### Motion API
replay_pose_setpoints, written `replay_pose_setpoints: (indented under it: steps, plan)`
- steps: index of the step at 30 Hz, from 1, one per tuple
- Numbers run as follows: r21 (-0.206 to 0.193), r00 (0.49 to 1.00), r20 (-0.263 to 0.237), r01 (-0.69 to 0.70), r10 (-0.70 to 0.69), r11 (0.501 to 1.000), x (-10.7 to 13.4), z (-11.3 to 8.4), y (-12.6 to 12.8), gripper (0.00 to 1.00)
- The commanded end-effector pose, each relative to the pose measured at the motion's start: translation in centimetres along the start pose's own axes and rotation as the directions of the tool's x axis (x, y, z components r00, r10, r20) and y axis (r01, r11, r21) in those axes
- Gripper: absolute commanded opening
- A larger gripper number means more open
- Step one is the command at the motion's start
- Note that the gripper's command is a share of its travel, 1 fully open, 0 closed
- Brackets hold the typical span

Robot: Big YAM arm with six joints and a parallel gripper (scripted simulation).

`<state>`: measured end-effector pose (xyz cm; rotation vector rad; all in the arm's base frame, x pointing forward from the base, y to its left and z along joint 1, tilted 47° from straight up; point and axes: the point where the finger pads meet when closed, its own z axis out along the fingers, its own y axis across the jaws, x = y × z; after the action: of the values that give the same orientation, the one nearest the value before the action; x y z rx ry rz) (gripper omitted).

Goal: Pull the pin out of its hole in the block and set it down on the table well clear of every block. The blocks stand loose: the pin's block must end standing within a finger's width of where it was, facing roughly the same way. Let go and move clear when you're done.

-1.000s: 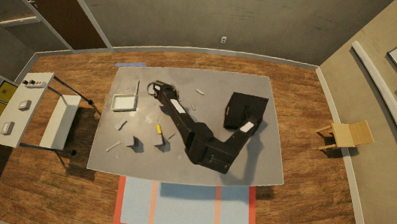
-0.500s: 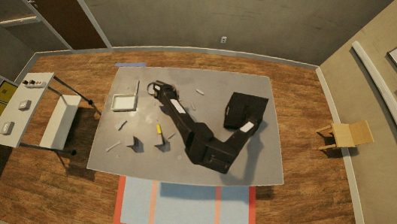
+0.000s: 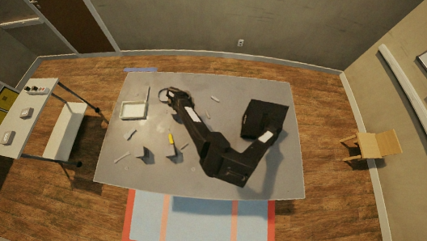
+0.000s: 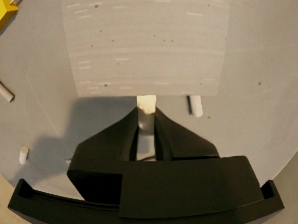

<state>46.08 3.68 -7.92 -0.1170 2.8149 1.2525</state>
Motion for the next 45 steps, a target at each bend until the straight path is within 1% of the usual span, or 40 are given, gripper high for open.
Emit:
replay_pose_setpoints:
  steps: [1,13,19,28,34,45]
  plan:
    - [-0.017,0.998,-0.057,-0.034,0.033,0.999,2.79,1.6,-0.06,0.0]
    - [-0.014,0.998,-0.057,-0.032,0.031,0.999,2.77,1.6,-0.06,0.0]
    - [0.028,0.998,-0.055,-0.004,0.005,1.0,2.34,1.45,-0.06,0.0]
    - [0.032,0.999,-0.054,0.0,0.002,0.999,2.28,1.42,-0.06,0.0]
    - [0.047,0.999,-0.042,0.022,-0.02,0.999,1.87,1.27,0.05,0.0]
    - [0.05,0.999,-0.037,0.028,-0.026,0.998,2.0,1.08,0.22,0.0]
